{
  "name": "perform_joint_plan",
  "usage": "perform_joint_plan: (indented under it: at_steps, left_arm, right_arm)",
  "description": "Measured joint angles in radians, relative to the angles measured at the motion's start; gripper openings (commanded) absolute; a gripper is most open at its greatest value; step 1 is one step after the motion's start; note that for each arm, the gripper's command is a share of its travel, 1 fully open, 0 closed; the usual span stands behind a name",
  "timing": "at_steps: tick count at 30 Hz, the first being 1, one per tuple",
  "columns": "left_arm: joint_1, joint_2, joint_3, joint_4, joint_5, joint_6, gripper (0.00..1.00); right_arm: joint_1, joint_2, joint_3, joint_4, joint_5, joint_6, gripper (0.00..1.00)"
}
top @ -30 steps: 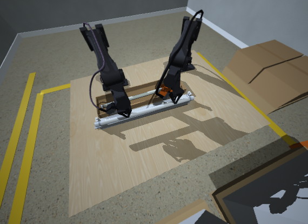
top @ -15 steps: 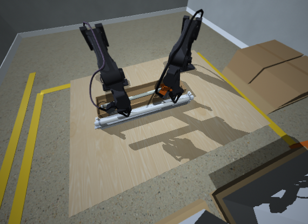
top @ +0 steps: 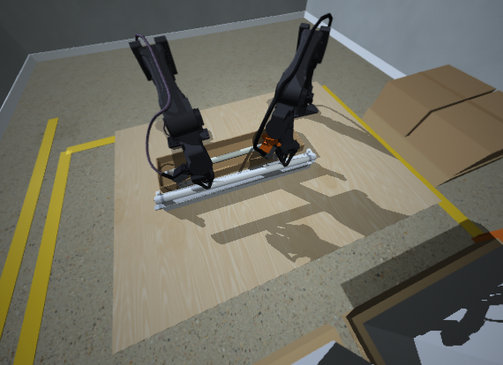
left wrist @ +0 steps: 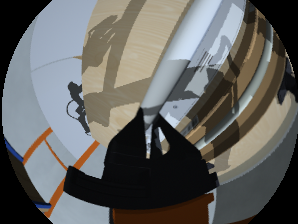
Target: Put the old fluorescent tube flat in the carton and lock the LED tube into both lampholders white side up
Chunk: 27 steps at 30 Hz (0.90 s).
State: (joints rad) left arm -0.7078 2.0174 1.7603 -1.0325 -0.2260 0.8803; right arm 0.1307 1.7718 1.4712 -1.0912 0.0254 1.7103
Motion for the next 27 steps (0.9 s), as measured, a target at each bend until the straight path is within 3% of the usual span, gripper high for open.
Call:
perform_joint_plan:
  at_steps: [27]
  left_arm:
    - [-0.001,-0.002,-0.014,0.011,0.001,-0.001,0.11]
  right_arm:
    - [0.001,0.001,-0.006,-0.001,0.0,0.001,0.11]
